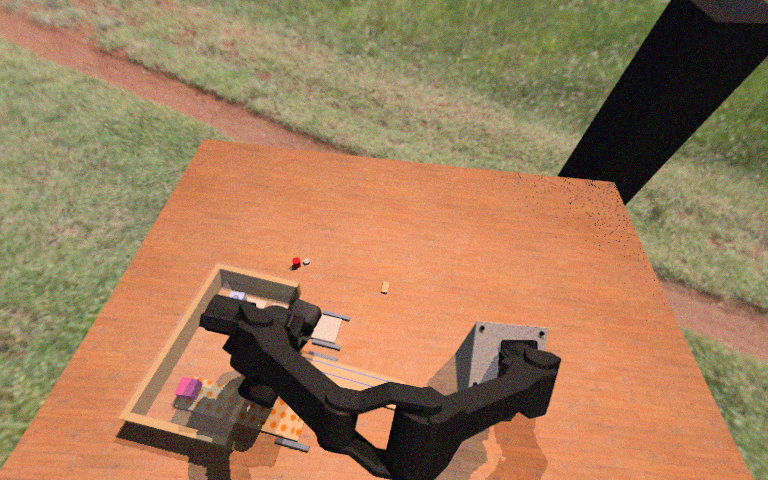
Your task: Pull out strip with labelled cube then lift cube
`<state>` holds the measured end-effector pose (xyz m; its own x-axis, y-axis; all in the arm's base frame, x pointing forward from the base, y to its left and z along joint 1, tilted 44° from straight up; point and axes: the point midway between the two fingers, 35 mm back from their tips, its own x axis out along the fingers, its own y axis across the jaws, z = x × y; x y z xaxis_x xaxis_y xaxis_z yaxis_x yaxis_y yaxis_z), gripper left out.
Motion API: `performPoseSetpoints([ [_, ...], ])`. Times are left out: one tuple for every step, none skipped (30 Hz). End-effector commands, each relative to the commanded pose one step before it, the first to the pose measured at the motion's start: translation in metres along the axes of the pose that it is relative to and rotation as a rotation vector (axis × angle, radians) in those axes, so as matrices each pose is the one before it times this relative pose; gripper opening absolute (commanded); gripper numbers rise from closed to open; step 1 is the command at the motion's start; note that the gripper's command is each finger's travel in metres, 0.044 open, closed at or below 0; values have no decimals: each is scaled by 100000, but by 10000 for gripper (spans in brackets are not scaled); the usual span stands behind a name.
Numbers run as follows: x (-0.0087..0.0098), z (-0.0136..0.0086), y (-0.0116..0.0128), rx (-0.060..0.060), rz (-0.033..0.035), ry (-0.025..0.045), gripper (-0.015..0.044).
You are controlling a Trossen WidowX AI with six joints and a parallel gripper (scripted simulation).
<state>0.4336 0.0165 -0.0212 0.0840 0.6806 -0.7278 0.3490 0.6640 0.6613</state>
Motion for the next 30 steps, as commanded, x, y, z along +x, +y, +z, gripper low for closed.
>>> performPoseSetpoints([
  [846,-234,-266,1231,194,951,250],
  [162,-9,1,0,11,5,250],
  [163,-10,1,0,11,5,250],
  [162,-10,1,0,12,5,250],
  [162,-11,1,0,12,6,250],
  [162,-12,1,0,13,6,250],
  [162,-13,1,0,14,6,250],
  [162,-14,1,0,14,7,250],
  [161,-14,1,0,15,7,250],
  [130,-12,1,0,12,6,250],
  [78,-7,1,0,8,4,250],
  [26,-3,0,0,3,1,250],
  [0,0,0,0,0,0,250],
  [0,0,0,0,0,0,250],
  [0,0,0,0,0,0,250],
  [0,0,0,0,0,0,250],
  [0,0,0,0,0,0,250],
  [-192,118,138,-832,-205,-457,224],
  [0,0,0,0,0,0,197],
  [0,0,0,0,0,0,171],
  [0,0,0,0,0,0,165],
  [0,0,0,0,0,0,158],
  [0,0,0,0,0,0,151],
  [0,0,0,0,0,0,145],
  [0,0,0,0,0,0,138],
  [0,0,0,0,0,0,131],
  [0,0,0,0,0,0,125],
  [0,0,0,0,0,0,118],
  [0,0,0,0,0,0,111],
  [0,0,0,0,0,0,85],
])
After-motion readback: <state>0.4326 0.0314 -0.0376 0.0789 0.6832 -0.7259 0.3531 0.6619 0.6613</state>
